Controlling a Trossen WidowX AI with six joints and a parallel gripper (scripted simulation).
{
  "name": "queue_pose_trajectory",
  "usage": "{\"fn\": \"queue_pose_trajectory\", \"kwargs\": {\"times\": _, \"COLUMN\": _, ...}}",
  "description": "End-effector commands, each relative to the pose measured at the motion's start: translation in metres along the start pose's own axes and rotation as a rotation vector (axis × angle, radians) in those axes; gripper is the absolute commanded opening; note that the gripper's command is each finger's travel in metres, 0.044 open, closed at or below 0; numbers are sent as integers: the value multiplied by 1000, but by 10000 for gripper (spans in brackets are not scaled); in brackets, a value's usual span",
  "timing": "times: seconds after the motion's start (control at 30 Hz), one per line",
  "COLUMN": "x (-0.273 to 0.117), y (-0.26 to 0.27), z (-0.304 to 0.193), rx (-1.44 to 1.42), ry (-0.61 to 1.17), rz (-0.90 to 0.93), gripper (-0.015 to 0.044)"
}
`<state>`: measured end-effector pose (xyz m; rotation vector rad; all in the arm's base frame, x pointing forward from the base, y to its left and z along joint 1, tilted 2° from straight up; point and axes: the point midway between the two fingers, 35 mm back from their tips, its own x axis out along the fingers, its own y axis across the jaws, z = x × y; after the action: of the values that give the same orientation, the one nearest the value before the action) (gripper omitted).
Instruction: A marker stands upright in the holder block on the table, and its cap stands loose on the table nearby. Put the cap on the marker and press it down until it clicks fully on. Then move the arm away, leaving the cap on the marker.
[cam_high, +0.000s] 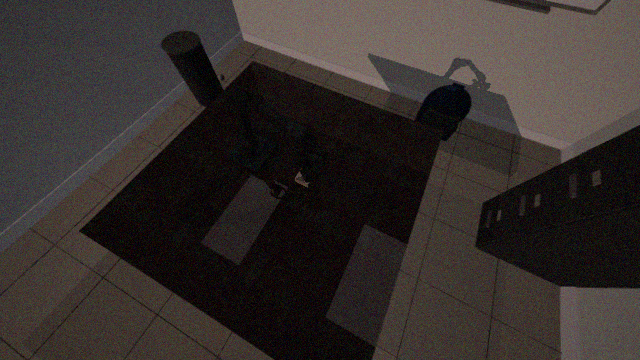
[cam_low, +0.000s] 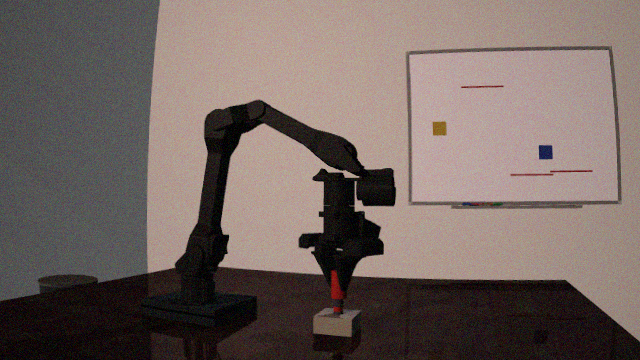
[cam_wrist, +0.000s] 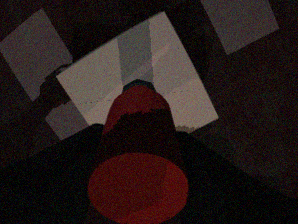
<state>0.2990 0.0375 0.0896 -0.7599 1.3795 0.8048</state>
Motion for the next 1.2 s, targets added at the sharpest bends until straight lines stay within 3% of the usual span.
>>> {"fn": "queue_pose_trajectory", "kwargs": {"times": 0.0, "x": 7, "y": 1, "z": -1, "rx": 5, "ry": 2, "rz": 0, "gripper": 0}}
{"fn": "queue_pose_trajectory", "kwargs": {"times": 0.37, "x": 9, "y": 1, "z": -1, "rx": 5, "ry": 2, "rz": 0, "gripper": 0}}
{"fn": "queue_pose_trajectory", "kwargs": {"times": 0.93, "x": 9, "y": 1, "z": -1, "rx": 0, "ry": 2, "rz": 2, "gripper": 440}}
{"fn": "queue_pose_trajectory", "kwargs": {"times": 1.03, "x": 1, "y": 0, "z": 0, "rx": 0, "ry": 2, "rz": 2, "gripper": 440}}
{"fn": "queue_pose_trajectory", "kwargs": {"times": 1.17, "x": -48, "y": -1, "z": 1, "rx": 0, "ry": 2, "rz": 2, "gripper": 440}}
